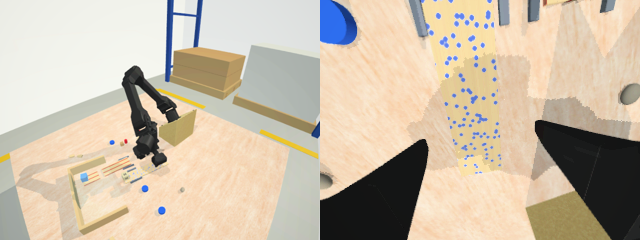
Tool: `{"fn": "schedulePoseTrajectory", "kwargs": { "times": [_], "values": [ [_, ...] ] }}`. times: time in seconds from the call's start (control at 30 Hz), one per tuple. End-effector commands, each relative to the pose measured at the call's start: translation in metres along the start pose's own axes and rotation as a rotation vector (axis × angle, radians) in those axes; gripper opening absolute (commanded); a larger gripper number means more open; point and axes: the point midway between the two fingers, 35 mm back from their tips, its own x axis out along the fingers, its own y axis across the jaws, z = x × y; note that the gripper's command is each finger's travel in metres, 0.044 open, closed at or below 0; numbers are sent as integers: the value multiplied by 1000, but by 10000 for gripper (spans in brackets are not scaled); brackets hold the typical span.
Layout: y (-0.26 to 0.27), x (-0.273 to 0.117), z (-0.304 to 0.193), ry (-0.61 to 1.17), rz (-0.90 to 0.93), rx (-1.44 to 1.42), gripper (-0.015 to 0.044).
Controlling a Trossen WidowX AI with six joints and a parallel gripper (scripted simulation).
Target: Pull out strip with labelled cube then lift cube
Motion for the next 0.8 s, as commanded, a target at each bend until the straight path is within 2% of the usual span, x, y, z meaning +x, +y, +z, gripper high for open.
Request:
{"fn": "schedulePoseTrajectory", "kwargs": {
  "times": [0.0, 0.77],
  "values": [
    [0, -2, 15, -6, 0, -1, 440],
    [-1, -12, 102, -11, 0, 2, 440]
  ]
}}
